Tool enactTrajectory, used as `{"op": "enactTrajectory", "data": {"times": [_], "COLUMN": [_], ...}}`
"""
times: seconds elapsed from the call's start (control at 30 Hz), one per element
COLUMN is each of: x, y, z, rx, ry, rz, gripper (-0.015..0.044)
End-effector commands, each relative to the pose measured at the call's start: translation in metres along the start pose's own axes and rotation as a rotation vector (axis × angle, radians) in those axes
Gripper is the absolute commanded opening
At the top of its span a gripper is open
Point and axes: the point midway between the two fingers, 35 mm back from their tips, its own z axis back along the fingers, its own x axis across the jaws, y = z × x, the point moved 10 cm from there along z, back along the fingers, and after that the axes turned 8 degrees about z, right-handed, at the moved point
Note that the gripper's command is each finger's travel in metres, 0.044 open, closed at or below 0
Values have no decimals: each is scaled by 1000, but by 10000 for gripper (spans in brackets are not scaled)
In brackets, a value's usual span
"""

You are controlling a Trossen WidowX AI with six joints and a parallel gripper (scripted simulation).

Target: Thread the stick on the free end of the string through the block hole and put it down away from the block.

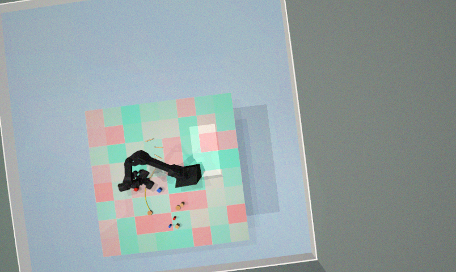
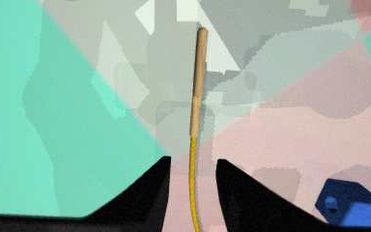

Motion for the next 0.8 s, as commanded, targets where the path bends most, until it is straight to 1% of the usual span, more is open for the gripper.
{"op": "enactTrajectory", "data": {"times": [0.0, 0.77], "x": [-3, -4], "y": [0, -1], "z": [-10, -47], "rx": [-12, -14], "ry": [5, 4], "rz": [12, 13], "gripper": [121, 121]}}
